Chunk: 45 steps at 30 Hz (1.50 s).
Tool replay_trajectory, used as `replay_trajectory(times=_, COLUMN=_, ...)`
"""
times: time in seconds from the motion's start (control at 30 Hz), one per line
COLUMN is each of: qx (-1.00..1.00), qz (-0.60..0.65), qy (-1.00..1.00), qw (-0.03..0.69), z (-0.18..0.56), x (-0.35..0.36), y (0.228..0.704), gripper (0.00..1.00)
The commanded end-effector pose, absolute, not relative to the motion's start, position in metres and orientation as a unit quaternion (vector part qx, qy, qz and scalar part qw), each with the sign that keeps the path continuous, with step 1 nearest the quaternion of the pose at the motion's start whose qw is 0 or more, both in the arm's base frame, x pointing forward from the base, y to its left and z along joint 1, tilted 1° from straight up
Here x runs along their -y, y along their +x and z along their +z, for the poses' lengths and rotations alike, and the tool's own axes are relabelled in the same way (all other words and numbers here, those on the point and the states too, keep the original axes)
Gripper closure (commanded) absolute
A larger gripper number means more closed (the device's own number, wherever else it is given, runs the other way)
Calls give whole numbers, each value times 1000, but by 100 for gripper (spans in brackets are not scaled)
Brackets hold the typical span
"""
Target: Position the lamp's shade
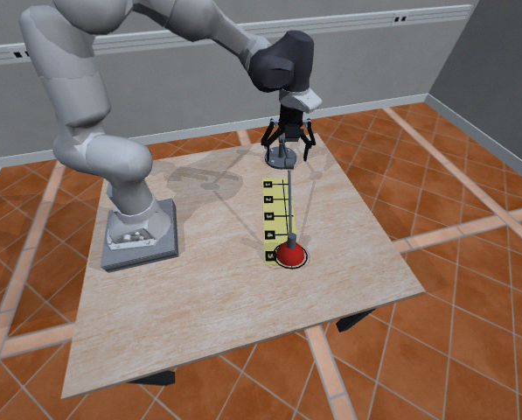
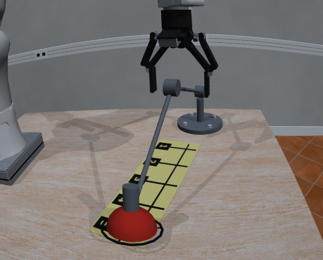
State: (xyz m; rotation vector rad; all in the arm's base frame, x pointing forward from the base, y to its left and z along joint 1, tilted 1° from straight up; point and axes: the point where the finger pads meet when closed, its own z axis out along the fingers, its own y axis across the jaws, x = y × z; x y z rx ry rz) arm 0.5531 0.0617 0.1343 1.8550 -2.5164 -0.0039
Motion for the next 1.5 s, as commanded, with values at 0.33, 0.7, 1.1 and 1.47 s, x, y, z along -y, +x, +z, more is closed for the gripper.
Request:
replay_trajectory(times=0.33, qx=805, qz=-1, qy=594, qw=7, z=135, x=-62, y=554, gripper=90)
replay_trajectory(times=0.7, qx=805, qz=-1, qy=593, qw=7, z=135, x=-62, y=553, gripper=90)
replay_trajectory(times=1.1, qx=805, qz=-1, qy=594, qw=7, z=136, x=-62, y=554, gripper=90)
replay_trajectory(times=1.47, qx=803, qz=0, qy=595, qw=5, z=153, x=-69, y=557, gripper=90)
